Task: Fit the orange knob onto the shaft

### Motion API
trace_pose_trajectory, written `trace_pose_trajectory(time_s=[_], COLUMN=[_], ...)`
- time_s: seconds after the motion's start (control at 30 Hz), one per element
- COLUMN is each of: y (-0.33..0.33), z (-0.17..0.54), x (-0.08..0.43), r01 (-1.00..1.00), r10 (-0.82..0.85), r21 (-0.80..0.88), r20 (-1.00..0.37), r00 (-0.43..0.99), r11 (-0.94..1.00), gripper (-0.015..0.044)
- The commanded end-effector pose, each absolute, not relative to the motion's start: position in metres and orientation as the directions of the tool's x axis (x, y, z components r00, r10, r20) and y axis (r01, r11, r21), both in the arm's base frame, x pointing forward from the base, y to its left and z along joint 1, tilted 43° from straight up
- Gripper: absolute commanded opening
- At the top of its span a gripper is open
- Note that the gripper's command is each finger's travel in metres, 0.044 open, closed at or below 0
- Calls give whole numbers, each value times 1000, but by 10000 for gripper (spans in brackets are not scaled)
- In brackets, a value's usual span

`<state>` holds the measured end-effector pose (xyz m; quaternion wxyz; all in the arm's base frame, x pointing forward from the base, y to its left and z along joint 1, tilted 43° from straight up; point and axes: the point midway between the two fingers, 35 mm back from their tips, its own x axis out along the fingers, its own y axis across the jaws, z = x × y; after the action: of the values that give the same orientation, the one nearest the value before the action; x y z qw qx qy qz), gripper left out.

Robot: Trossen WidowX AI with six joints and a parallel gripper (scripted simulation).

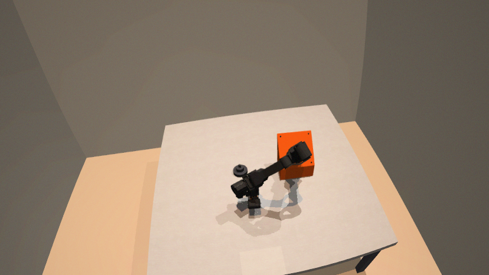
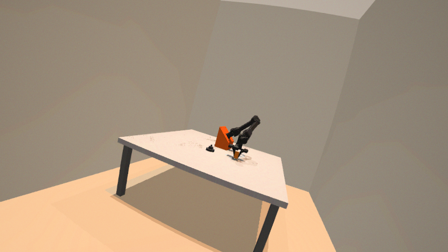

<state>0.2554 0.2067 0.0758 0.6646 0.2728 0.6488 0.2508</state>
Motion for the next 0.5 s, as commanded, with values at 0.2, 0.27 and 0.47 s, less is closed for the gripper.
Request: trace_pose_trajectory(time_s=[0.2,0.27,0.47], y=[167,157,129], z=[105,113,138], x=[264,264,260], r01=[19,19,20], r10=[672,671,672], r21=[673,672,673], r20=[-739,-741,-740], r00=[35,35,34], r11=[739,740,740], gripper=[0,0,0])
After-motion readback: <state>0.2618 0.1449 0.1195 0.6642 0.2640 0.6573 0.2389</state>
